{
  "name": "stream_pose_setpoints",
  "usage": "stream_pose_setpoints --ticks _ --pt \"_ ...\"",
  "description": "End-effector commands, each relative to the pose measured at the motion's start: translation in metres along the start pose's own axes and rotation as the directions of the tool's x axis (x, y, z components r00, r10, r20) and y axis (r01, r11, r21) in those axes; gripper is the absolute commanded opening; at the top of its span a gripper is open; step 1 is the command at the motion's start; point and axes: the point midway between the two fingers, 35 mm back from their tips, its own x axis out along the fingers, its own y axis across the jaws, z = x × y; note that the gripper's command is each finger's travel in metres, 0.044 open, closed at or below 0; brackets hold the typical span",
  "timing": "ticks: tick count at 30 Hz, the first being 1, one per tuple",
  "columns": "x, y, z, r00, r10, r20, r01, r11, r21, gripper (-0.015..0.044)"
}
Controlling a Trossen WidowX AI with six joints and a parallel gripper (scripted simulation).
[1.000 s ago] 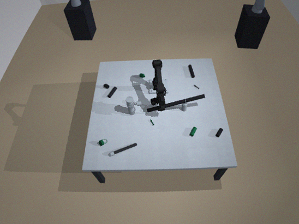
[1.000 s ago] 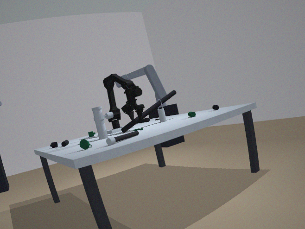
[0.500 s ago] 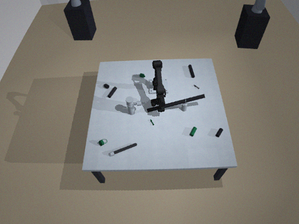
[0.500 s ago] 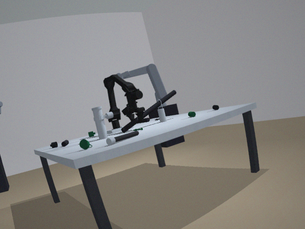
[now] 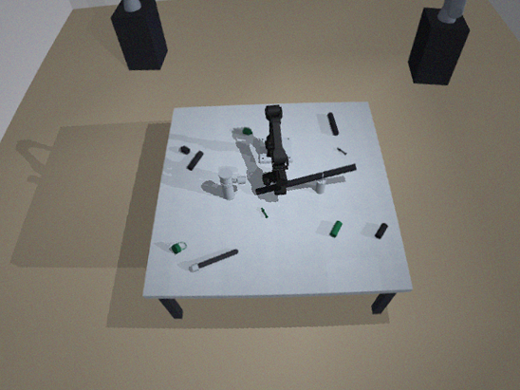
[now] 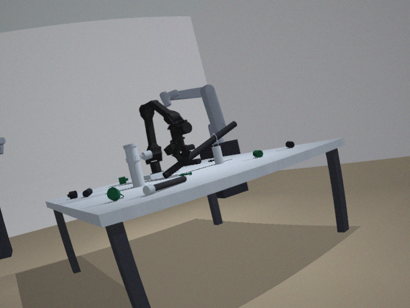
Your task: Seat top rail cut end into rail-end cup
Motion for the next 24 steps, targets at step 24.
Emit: stream_pose_setpoints --ticks 24 --pt "-0.060 0.004 0.019 0.969 -0.015 0.246 0.017 1.000 -0.007 0.0000"
